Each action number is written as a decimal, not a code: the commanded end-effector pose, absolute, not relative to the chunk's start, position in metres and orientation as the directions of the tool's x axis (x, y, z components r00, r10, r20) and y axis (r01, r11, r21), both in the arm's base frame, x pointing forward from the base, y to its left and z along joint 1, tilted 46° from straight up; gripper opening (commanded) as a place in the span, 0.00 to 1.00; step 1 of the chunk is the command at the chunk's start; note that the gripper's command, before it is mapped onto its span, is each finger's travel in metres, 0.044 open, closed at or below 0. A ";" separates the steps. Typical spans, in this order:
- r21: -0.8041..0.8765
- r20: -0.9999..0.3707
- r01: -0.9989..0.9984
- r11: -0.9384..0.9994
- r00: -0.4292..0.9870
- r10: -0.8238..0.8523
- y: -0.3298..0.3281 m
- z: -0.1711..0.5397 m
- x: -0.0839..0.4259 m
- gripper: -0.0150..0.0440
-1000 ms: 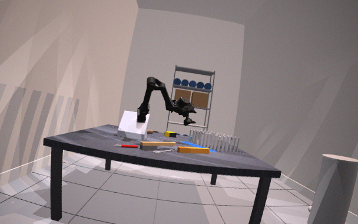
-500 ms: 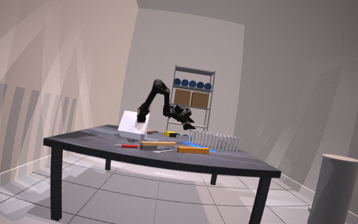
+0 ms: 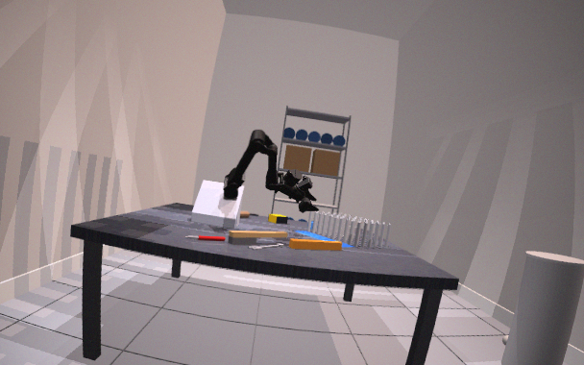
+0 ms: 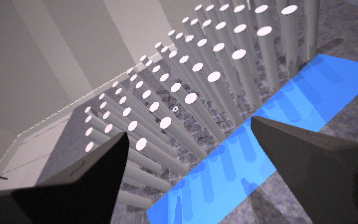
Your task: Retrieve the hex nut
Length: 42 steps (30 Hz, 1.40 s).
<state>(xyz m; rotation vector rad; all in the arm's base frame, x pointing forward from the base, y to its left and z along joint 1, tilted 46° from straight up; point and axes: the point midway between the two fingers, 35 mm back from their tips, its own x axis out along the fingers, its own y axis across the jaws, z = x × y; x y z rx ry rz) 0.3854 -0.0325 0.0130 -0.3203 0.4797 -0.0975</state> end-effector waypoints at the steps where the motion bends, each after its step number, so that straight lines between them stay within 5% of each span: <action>1: -0.330 -0.436 0.018 0.944 0.884 -0.169 -0.033 0.013 0.385 1.00; 17: -0.338 -0.441 0.004 0.941 0.883 -0.162 -0.031 0.011 0.385 1.00; 22: -0.478 -0.586 -0.314 0.820 0.810 -0.031 0.023 -0.033 0.391 1.00; 33: -0.430 -0.895 -0.897 0.105 0.439 0.086 0.151 -0.146 0.346 1.00; 42: -0.044 -0.993 -0.725 -0.687 0.106 -0.048 0.223 -0.214 0.256 1.00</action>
